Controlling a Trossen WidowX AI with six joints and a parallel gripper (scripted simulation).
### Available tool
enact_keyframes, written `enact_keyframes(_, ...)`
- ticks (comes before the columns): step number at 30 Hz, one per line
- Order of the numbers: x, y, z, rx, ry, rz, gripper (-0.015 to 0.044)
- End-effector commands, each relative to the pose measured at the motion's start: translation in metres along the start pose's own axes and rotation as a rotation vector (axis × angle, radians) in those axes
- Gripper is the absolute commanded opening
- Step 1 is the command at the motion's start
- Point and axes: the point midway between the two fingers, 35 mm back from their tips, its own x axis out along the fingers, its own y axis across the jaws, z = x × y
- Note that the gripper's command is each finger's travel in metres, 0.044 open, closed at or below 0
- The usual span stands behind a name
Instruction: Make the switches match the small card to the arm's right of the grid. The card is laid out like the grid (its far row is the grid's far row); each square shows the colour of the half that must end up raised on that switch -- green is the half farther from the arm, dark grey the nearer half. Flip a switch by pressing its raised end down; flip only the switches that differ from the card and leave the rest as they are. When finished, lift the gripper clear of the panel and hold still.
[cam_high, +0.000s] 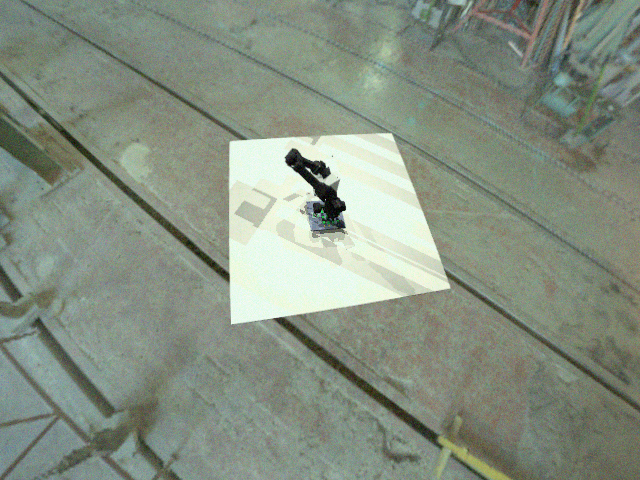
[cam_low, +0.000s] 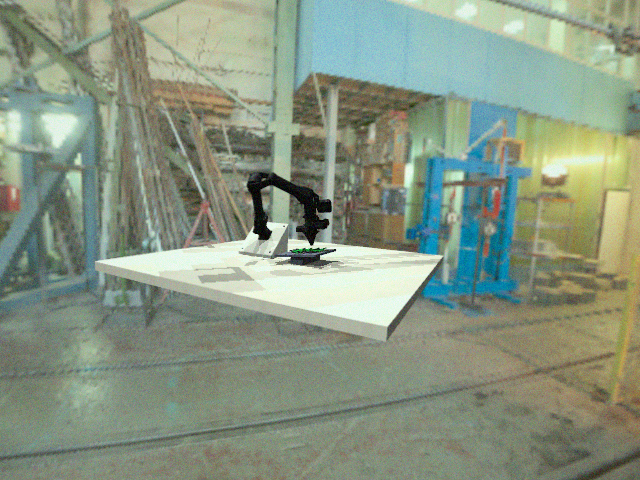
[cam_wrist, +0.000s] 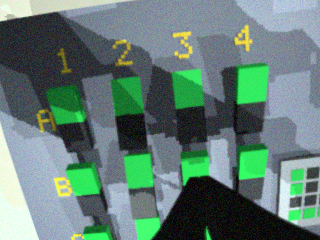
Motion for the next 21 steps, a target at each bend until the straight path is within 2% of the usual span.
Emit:
enact_keyframes(1, 0.0064, -0.0006, -0.0011, -0.007, 0.004, -0.006, 0.0)
enact_keyframes(21, 0.0154, -0.0007, -0.0009, -0.007, 0.004, -0.007, 0.0)
